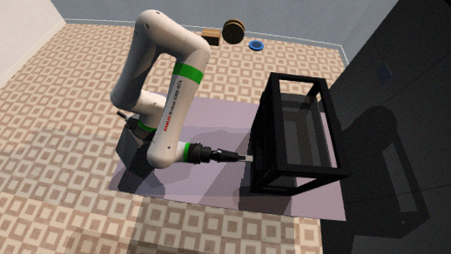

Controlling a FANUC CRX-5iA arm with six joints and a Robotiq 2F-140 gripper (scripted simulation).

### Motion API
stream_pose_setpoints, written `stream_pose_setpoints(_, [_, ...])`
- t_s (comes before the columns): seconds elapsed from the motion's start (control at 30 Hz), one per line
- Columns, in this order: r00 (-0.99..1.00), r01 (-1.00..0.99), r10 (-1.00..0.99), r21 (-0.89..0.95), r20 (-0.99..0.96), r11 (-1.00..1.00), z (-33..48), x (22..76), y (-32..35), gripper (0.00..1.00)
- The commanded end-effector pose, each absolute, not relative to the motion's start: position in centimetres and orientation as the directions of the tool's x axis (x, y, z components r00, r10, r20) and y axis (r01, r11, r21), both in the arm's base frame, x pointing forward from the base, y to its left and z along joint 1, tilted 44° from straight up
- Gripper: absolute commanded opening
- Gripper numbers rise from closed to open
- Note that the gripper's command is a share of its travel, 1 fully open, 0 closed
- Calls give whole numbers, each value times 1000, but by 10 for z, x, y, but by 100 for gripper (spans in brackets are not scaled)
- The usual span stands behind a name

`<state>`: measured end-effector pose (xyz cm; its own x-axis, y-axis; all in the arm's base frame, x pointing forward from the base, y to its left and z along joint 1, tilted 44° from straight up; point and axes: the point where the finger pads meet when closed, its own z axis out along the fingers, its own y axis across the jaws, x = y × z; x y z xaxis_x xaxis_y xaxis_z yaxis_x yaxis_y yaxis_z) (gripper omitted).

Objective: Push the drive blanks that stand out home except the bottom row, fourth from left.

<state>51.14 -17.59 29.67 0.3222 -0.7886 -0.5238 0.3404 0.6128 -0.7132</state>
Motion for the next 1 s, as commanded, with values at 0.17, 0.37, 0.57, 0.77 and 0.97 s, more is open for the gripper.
stream_pose_setpoints(0.17, [322,341,-789,-713,-524,613,297,511,-176,0])
stream_pose_setpoints(0.37, [322,341,-789,-713,-524,613,297,511,-176,0])
stream_pose_setpoints(0.57, [322,341,-789,-713,-524,613,297,511,-176,0])
stream_pose_setpoints(0.77, [322,341,-789,-713,-524,613,298,514,-175,0])
stream_pose_setpoints(0.97, [322,341,-789,-713,-524,613,298,515,-174,0])
